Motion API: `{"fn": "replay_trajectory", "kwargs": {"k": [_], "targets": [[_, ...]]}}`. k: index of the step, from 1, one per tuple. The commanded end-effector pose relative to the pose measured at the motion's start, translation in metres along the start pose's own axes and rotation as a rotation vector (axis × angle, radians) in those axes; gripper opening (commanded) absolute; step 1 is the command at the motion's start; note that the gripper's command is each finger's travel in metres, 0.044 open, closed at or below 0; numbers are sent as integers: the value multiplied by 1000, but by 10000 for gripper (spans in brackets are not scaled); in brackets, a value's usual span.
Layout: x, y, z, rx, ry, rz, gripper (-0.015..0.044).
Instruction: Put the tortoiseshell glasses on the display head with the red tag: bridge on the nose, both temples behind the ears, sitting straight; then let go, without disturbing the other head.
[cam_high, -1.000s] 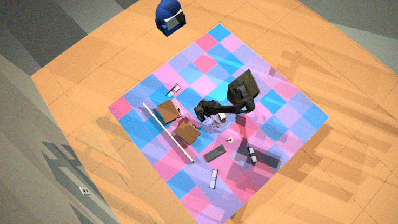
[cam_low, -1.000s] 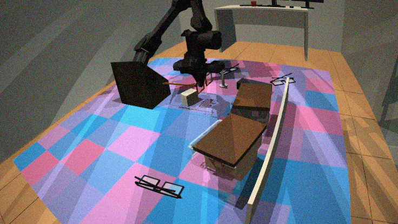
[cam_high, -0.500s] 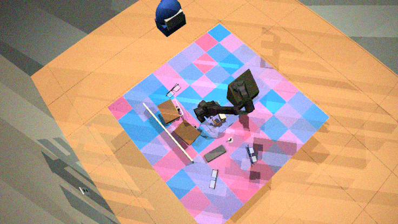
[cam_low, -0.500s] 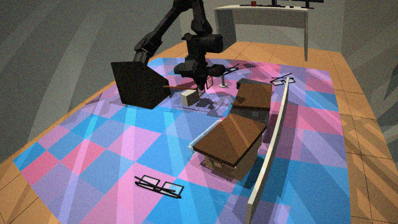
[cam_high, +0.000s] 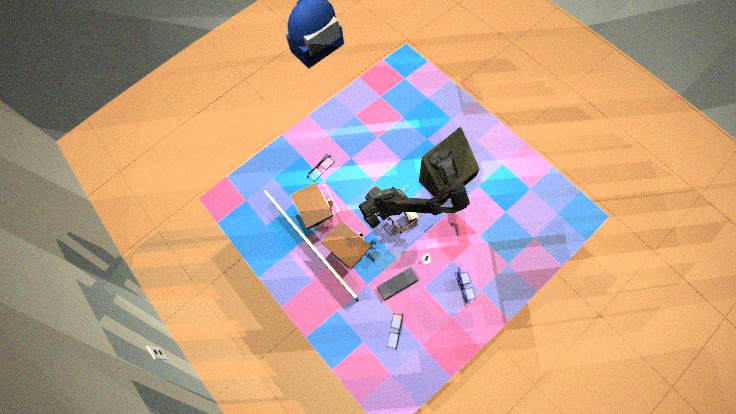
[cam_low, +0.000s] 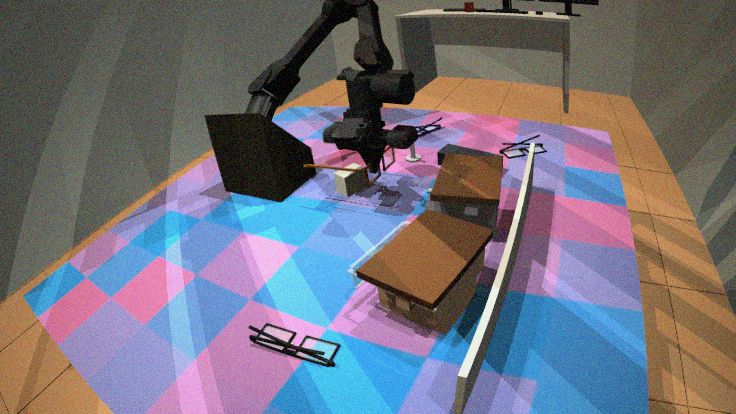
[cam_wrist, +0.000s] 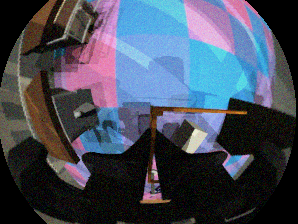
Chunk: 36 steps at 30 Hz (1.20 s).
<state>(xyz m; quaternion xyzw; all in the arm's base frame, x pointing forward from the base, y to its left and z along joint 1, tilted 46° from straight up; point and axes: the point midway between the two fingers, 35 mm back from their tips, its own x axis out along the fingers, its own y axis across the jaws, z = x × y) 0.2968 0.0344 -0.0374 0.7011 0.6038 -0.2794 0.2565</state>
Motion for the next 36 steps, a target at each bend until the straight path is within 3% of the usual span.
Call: {"fn": "replay_trajectory", "kwargs": {"k": [1, 36], "targets": [[6, -2, 1, 10, 5, -9, 0], [36, -4, 0, 11, 8, -9, 0]]}}
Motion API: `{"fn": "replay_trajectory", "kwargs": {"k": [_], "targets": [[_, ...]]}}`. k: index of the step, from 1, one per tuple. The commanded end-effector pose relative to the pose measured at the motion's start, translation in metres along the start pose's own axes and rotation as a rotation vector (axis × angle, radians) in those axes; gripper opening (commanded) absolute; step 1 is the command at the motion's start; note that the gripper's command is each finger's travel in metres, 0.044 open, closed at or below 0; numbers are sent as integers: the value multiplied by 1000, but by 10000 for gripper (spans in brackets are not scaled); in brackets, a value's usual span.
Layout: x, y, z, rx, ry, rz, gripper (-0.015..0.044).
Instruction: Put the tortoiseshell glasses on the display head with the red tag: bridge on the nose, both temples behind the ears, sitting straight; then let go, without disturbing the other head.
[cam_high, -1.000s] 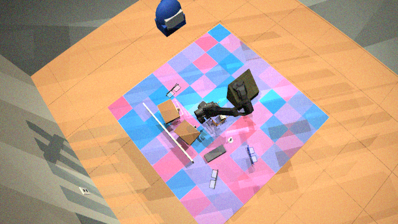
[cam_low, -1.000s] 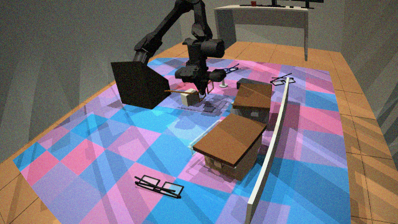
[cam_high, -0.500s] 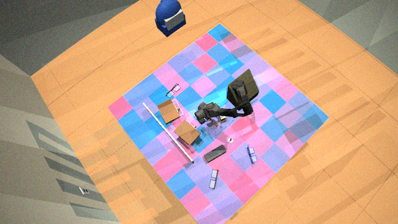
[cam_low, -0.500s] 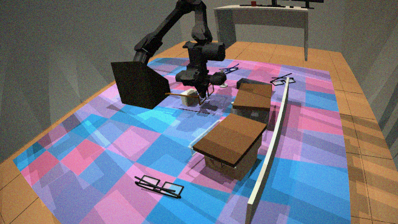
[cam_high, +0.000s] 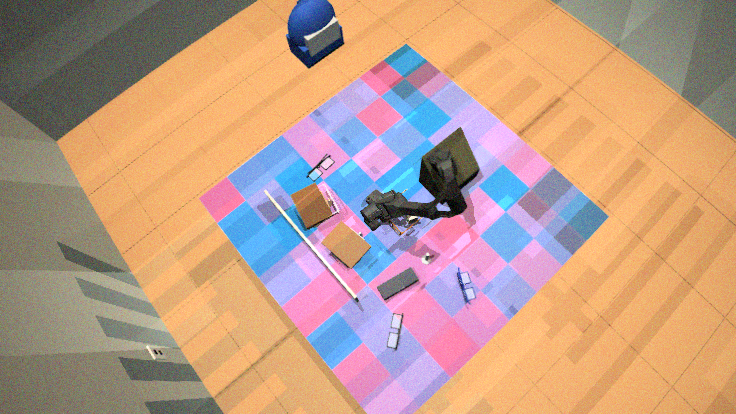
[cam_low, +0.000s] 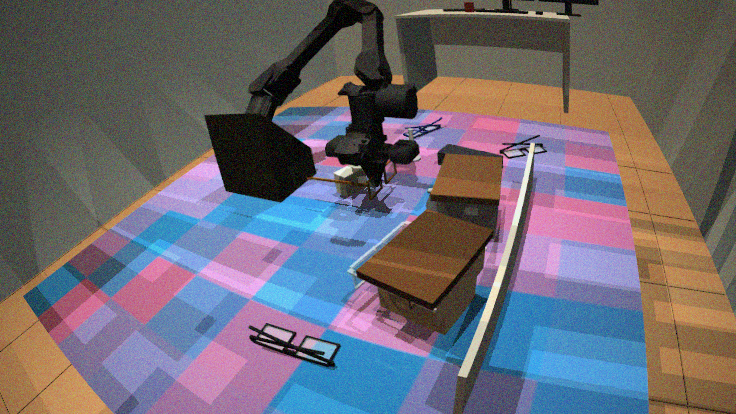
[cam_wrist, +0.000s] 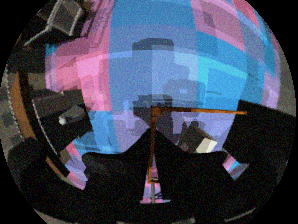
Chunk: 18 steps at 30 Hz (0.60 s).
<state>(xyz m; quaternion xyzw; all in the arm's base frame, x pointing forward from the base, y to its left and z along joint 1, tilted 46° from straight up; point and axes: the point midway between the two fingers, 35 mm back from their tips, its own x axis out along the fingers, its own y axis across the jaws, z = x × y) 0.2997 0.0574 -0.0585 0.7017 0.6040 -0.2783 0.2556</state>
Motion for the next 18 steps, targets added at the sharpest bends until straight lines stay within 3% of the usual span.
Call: {"fn": "replay_trajectory", "kwargs": {"k": [1, 18], "targets": [[6, -3, 1, 10, 5, -10, 0], [20, -5, 0, 11, 9, -10, 0]]}}
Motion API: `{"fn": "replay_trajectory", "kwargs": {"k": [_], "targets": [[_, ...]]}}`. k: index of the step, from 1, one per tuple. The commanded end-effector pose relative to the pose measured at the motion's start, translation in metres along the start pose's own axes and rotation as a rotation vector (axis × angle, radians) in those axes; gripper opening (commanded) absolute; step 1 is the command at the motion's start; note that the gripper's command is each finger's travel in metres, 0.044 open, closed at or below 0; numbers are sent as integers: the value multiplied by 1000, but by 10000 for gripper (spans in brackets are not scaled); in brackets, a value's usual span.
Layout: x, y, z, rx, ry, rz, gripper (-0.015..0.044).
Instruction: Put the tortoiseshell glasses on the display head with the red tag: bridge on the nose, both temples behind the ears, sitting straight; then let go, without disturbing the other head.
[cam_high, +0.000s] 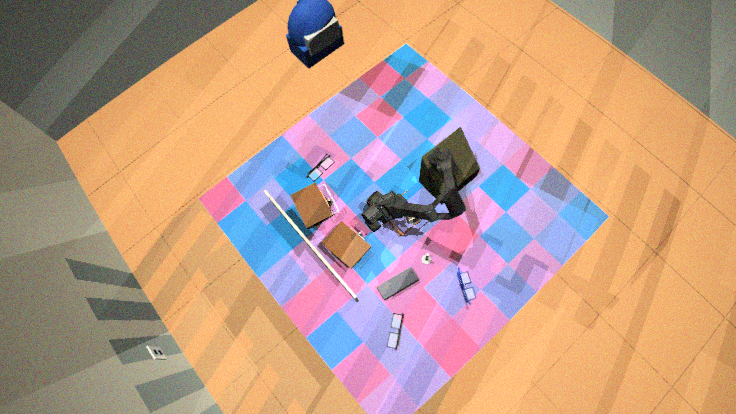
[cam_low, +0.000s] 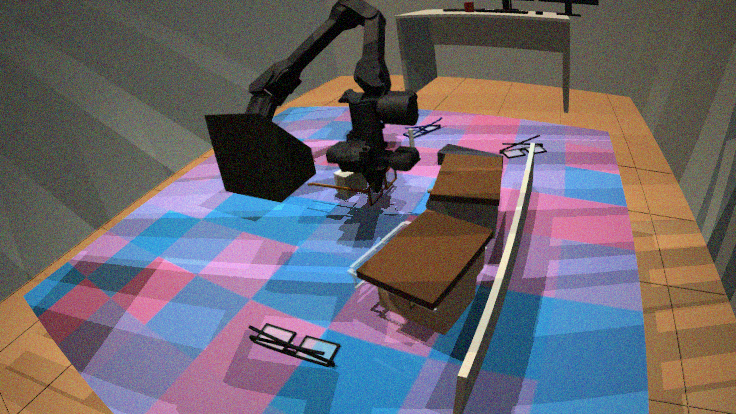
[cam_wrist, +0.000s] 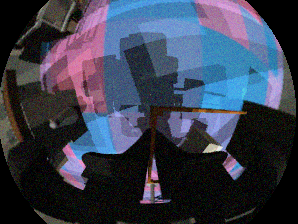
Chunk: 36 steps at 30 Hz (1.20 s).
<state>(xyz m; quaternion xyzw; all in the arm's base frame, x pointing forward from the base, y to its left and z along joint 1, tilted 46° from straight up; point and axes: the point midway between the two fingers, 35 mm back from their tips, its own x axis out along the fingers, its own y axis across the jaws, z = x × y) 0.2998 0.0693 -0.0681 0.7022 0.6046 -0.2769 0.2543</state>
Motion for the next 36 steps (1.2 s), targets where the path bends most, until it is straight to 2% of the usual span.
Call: {"fn": "replay_trajectory", "kwargs": {"k": [1, 18, 22, 36], "targets": [[6, -3, 1, 10, 5, -10, 0], [17, -5, 0, 11, 9, -11, 0], [14, -3, -1, 1, 5, -3, 105], [11, -8, -1, 4, 6, -6, 107]]}}
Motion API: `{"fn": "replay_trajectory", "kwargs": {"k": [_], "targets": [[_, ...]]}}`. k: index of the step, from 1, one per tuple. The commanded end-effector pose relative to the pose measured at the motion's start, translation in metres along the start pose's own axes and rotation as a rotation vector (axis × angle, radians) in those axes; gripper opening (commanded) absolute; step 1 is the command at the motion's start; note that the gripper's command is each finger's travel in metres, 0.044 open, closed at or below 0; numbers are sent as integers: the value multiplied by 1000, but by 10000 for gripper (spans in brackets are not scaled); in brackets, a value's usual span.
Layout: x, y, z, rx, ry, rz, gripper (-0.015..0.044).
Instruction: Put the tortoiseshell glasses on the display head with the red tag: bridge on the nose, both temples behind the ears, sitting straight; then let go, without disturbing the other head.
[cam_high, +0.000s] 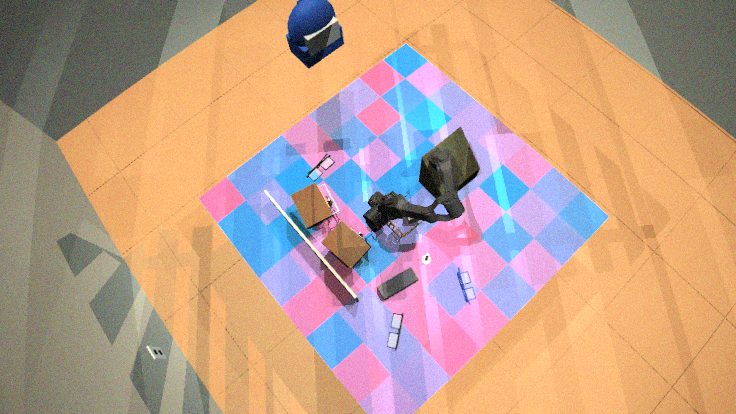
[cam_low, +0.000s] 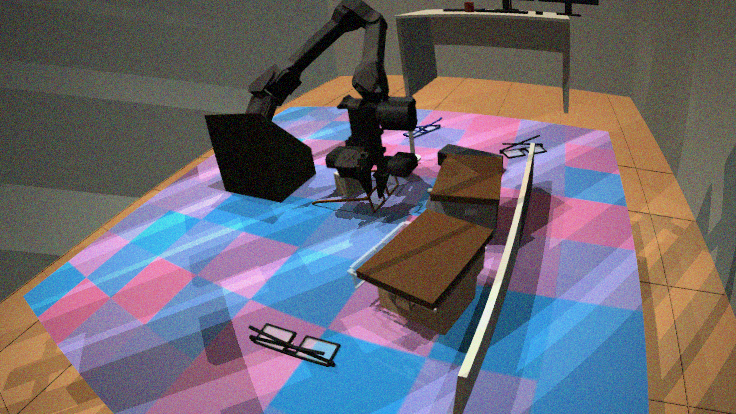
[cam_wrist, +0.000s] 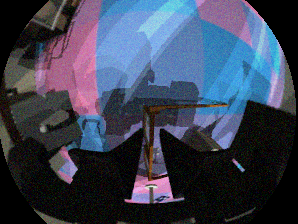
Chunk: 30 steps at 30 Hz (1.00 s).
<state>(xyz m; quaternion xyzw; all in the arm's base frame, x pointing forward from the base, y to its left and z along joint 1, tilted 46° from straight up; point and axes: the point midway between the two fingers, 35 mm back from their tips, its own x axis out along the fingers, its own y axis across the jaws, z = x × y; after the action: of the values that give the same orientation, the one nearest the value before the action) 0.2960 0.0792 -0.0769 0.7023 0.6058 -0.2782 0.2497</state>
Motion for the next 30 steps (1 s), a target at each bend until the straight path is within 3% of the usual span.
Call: {"fn": "replay_trajectory", "kwargs": {"k": [1, 15, 21, 24, 27, 30], "targets": [[-2, -3, -1, -3, 2, -1, 107], [-10, -11, 0, 3, 3, -6, 107], [-54, 0, 1, 2, 2, -5, 107], [-56, 1, 0, 2, 2, -5, 107], [-49, 0, 3, 13, 3, -2, 186], [-49, 0, 3, 13, 3, -2, 200]]}}
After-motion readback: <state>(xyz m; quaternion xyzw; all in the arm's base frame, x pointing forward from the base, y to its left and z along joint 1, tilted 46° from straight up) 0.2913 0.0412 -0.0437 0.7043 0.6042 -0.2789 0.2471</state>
